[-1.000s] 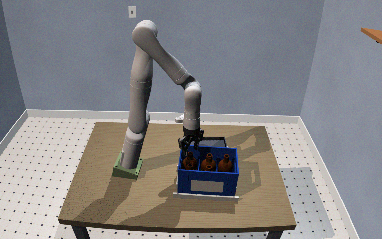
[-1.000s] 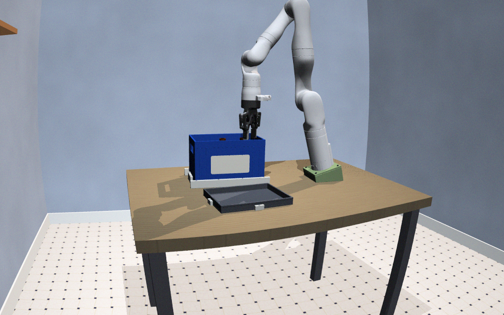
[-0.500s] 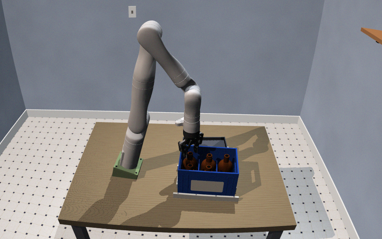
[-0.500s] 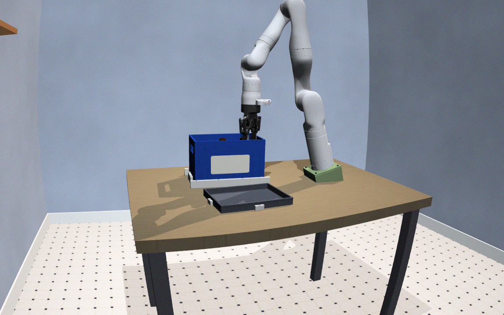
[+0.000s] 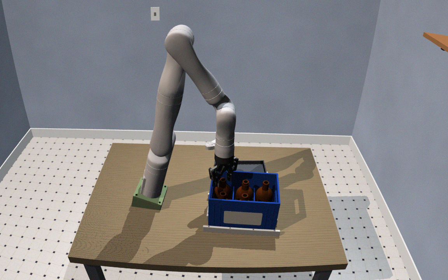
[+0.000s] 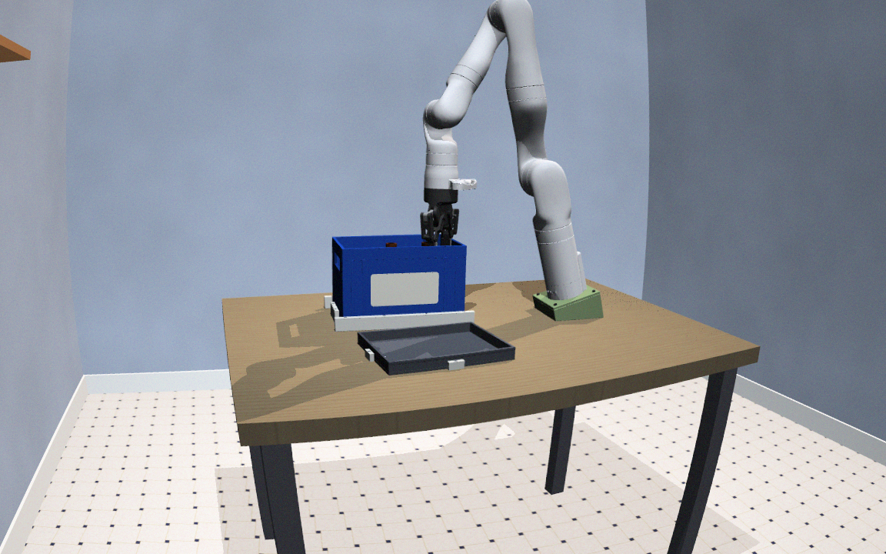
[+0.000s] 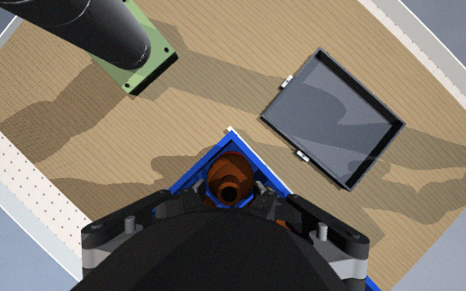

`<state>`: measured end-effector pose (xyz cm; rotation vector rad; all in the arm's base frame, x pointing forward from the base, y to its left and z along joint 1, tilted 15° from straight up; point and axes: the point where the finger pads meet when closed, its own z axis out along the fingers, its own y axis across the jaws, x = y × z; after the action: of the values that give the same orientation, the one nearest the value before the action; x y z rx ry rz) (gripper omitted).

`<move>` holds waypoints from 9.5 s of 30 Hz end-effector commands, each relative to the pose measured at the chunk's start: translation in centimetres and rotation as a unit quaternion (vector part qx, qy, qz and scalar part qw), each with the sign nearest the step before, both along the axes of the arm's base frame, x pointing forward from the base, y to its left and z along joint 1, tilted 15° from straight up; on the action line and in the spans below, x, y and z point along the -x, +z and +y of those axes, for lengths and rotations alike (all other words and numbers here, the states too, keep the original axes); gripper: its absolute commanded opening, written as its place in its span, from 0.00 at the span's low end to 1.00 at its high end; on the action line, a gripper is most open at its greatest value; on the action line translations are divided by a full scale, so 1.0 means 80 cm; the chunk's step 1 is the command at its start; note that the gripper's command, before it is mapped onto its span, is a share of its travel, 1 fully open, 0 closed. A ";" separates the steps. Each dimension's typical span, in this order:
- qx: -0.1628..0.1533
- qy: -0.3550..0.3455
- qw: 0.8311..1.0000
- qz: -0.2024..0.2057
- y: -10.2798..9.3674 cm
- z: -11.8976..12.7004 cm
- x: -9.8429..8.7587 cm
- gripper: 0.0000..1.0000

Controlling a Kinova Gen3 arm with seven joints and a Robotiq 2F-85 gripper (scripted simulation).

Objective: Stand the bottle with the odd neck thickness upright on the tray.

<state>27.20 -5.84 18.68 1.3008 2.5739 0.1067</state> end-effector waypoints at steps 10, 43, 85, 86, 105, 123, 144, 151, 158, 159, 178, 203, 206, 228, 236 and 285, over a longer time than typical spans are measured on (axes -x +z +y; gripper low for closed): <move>0.000 0.000 1.000 0.001 -0.001 0.000 0.000 0.64; 0.000 0.000 1.000 0.001 -0.001 0.000 0.000 0.00; 0.000 0.000 1.000 0.001 -0.001 0.000 0.000 0.00; 0.000 0.000 1.000 0.001 -0.001 0.000 0.000 0.00; 0.000 0.000 1.000 0.001 -0.001 0.000 0.000 0.00; 0.000 0.000 1.000 0.001 -0.001 0.000 0.000 0.64; 0.000 0.000 1.000 0.001 -0.001 0.000 0.000 0.64; 0.000 0.000 1.000 0.001 0.003 0.000 0.001 0.64; 0.000 0.000 1.000 0.001 0.013 0.001 0.004 0.64; 0.000 0.000 1.000 0.001 0.016 0.001 0.005 0.64; 0.000 0.000 1.000 0.001 0.084 0.004 0.023 0.64; 0.000 0.000 1.000 0.001 0.104 0.005 0.028 0.00; 0.000 0.000 1.000 0.001 0.104 0.005 0.028 0.00; 0.000 0.000 1.000 0.001 0.104 0.005 0.028 0.00; 0.000 0.000 1.000 0.001 0.131 -0.012 -0.066 0.00; 0.000 0.000 1.000 0.001 0.133 -0.015 -0.081 0.64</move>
<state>33.69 -7.06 29.29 1.3018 2.5762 0.1057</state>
